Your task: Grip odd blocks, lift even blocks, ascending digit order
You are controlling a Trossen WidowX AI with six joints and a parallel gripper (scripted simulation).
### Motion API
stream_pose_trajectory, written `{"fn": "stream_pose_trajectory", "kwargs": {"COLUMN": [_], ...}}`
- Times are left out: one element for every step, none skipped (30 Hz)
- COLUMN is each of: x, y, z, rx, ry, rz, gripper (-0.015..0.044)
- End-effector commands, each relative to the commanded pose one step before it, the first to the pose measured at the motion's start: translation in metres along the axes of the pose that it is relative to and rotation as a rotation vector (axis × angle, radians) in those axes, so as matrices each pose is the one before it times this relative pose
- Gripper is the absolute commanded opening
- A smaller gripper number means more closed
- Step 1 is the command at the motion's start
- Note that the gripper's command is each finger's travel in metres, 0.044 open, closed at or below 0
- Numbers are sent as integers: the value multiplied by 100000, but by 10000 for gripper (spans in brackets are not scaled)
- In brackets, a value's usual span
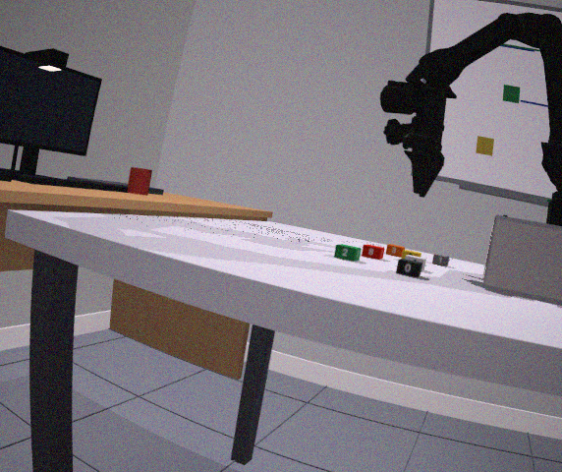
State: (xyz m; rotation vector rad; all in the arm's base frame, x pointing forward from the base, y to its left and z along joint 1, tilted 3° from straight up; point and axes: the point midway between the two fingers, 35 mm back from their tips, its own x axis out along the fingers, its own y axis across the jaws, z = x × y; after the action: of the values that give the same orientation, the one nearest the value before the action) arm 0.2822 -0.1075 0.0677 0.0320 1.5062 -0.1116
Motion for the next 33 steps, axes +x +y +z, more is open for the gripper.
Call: {"fn": "stream_pose_trajectory", "kwargs": {"x": [3, -1, -1, 0, 2, 5, 7, 9, 12, 12, 8, 3, 0, 0, 0, 0, 0, 0, 0, 0, 0, 0, 0, 0, 0, 0, 0, 0, 0, 0, 0, -3, -7], "y": [205, 751, 1241, 1475, 1449, 1418, 1384, 1346, 1305, 1049, 614, 202, 0, 0, 0, 0, 0, 0, 0, 0, 0, 0, 0, 0, 0, 0, 0, 0, 0, 0, 0, 205, 617], "z": [-47, -4, -50, -130, -205, -277, -346, -413, -477, -442, -284, -98, 0, 0, 0, 0, 0, 0, 0, 0, 0, 0, 0, 0, 0, 0, 0, 0, 0, 0, 0, 20, 49], "rx": [468, 4, 7, 7, 6, 6, 5, 4, 3, 2, 1, 0, 0, 0, 0, 0, 0, 0, 0, 0, 0, 0, 0, 0, 0, 0, 0, 0, 0, 0, 0, 1, 3], "ry": [359, 13, 23, 31, 33, 33, 32, 29, 26, 18, 9, 3, 0, 0, 0, 0, 0, 0, 0, 0, 0, 0, 0, 0, 0, 0, 0, 0, 0, 0, 0, 3, 9], "rz": [-329, 99, 156, 175, 160, 146, 131, 118, 105, 78, 43, 14, 0, 0, 0, 0, 0, 0, 0, 0, 0, 0, 0, 0, 0, 0, 0, 0, 0, 0, 0, 27, 79], "gripper": [400, 400, 400, 400, 400, 400, 400, 400, 400, 400, 400, 400, 400, 400, 400, 400, 400, 400, 400, 400, 400, 400, 400, 400, 400, 400, 400, 400, 400, 400, 400, 400, 400]}}
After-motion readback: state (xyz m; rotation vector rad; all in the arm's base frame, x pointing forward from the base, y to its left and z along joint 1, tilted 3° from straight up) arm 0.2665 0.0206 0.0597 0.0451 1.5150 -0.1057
